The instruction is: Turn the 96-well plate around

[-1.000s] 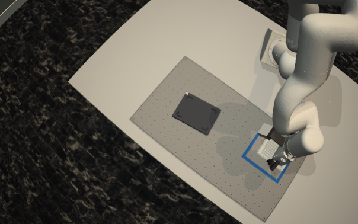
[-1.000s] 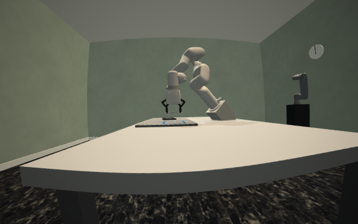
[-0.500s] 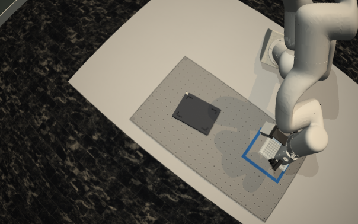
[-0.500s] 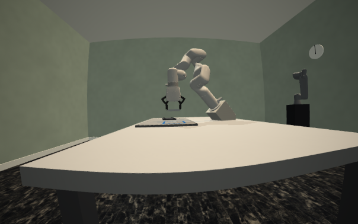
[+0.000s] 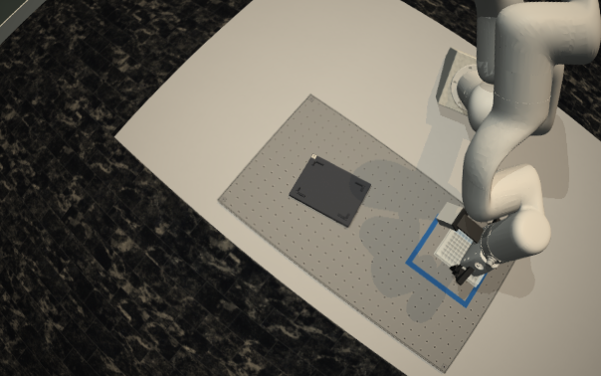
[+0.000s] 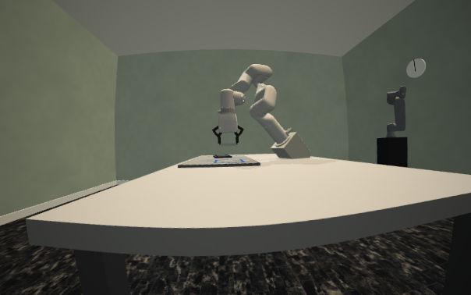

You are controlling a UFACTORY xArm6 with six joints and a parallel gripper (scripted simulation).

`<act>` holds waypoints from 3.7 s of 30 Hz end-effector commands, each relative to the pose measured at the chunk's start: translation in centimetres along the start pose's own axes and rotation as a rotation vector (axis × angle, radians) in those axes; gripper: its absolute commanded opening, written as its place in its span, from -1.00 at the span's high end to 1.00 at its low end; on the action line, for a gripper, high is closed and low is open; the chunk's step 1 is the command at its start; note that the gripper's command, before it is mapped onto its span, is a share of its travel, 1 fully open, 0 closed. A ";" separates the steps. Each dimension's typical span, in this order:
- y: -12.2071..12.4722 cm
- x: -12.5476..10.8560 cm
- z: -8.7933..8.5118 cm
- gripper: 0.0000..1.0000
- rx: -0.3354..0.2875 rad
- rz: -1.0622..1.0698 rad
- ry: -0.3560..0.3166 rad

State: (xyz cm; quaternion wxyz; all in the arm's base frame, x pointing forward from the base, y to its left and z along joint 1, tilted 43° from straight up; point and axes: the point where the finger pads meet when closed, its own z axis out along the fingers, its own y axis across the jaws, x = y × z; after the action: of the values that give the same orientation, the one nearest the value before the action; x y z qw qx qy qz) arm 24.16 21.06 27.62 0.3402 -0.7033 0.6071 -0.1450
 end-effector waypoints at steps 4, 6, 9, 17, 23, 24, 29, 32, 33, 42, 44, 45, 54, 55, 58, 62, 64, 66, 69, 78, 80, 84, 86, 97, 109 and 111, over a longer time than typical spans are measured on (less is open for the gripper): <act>-0.4 2.0 -0.2 1.00 0.003 0.210 -0.002; -0.5 2.7 -0.2 1.00 0.003 0.276 -0.002; -0.6 3.0 -0.2 1.00 0.003 0.310 -0.002; -1.0 5.7 -0.3 1.00 0.003 0.576 -0.002; -1.2 7.7 -0.4 1.00 0.003 0.776 -0.002; -1.2 7.7 -0.4 1.00 0.003 0.776 -0.002; -1.4 9.0 -0.4 1.00 0.003 0.909 -0.002; -1.6 10.0 -0.5 1.00 0.003 1.009 -0.002; -1.6 10.3 -0.5 1.00 0.003 1.042 -0.002; -2.0 12.6 -0.5 1.00 0.003 1.275 -0.002; -2.1 13.3 -0.6 1.00 0.003 1.342 -0.002; -2.1 13.6 -0.6 1.00 0.003 1.375 -0.002; -2.5 16.6 -0.7 1.00 0.003 1.675 -0.003; -2.6 16.9 -0.7 1.00 0.003 1.708 -0.003; -2.7 17.6 -0.7 1.00 0.002 1.775 -0.003; -2.8 18.5 -0.7 1.00 0.002 1.875 -0.003; -2.9 19.2 -0.8 1.00 0.002 1.941 -0.003; -3.0 19.9 -0.8 1.00 0.002 2.008 -0.003; -3.2 20.9 -0.8 1.00 0.002 2.108 -0.003; -3.5 23.2 -0.9 1.00 0.002 2.341 -0.003; -3.6 23.8 -0.9 1.00 0.002 2.408 -0.003; -3.8 25.2 -1.0 1.00 0.002 2.541 -0.003; -3.9 25.8 -1.0 1.00 0.002 2.608 -0.003; -4.3 28.8 -1.1 1.00 0.002 2.908 -0.003; -4.8 32.4 -1.2 1.00 0.003 2.973 -0.003; -4.9 32.8 -1.2 1.00 0.003 2.973 -0.003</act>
State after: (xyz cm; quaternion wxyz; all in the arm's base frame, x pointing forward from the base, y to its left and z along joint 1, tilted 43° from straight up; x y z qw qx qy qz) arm 34.02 -9.72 24.80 0.1741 0.5470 0.7512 0.3260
